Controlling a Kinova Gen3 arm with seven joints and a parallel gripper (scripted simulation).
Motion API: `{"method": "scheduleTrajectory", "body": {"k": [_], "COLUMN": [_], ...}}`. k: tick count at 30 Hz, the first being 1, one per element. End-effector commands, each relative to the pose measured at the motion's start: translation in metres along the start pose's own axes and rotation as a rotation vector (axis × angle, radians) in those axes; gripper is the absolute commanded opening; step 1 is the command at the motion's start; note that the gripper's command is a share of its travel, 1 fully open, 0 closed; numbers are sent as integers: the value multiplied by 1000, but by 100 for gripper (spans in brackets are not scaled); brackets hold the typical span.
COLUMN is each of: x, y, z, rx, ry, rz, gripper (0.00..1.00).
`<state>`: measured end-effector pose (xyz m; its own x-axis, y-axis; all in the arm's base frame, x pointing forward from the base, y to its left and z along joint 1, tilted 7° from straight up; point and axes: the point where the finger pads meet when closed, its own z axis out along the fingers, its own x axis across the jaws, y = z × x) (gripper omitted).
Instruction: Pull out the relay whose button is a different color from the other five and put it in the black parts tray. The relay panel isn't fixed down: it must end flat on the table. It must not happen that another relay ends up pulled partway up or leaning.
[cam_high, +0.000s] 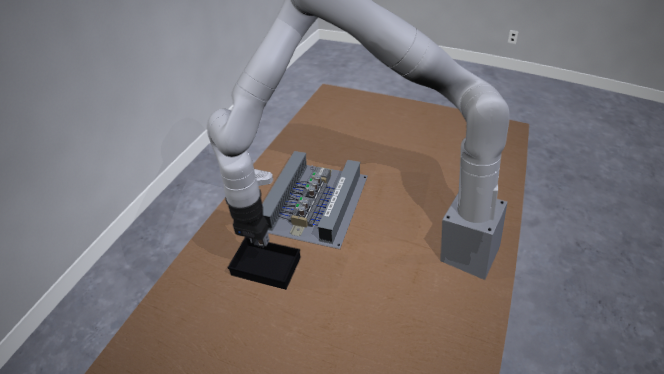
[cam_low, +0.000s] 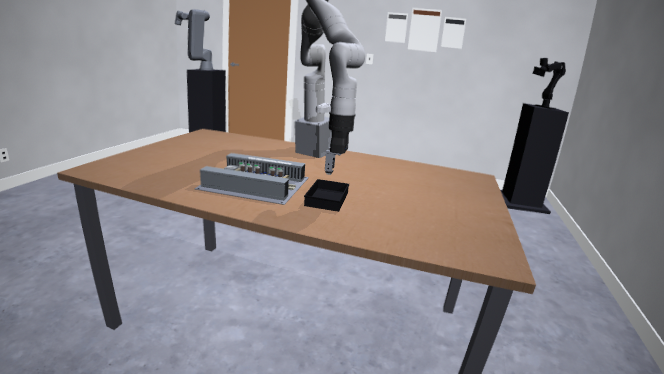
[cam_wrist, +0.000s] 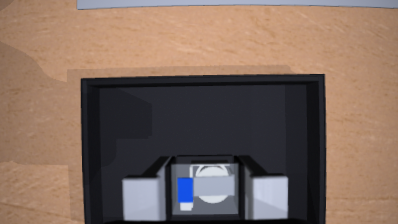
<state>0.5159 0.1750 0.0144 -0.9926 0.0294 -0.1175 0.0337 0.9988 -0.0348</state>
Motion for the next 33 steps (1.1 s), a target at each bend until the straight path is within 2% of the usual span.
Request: {"method": "scheduleTrajectory", "body": {"k": [1,14,33], "x": [-1,-1,-1], "y": [0,1,1], "z": [4,36,68], "rx": [-1,-1,-1], "ry": [-2,-2,-2], "rz": [0,0,0], "gripper": [0,0,0]}}
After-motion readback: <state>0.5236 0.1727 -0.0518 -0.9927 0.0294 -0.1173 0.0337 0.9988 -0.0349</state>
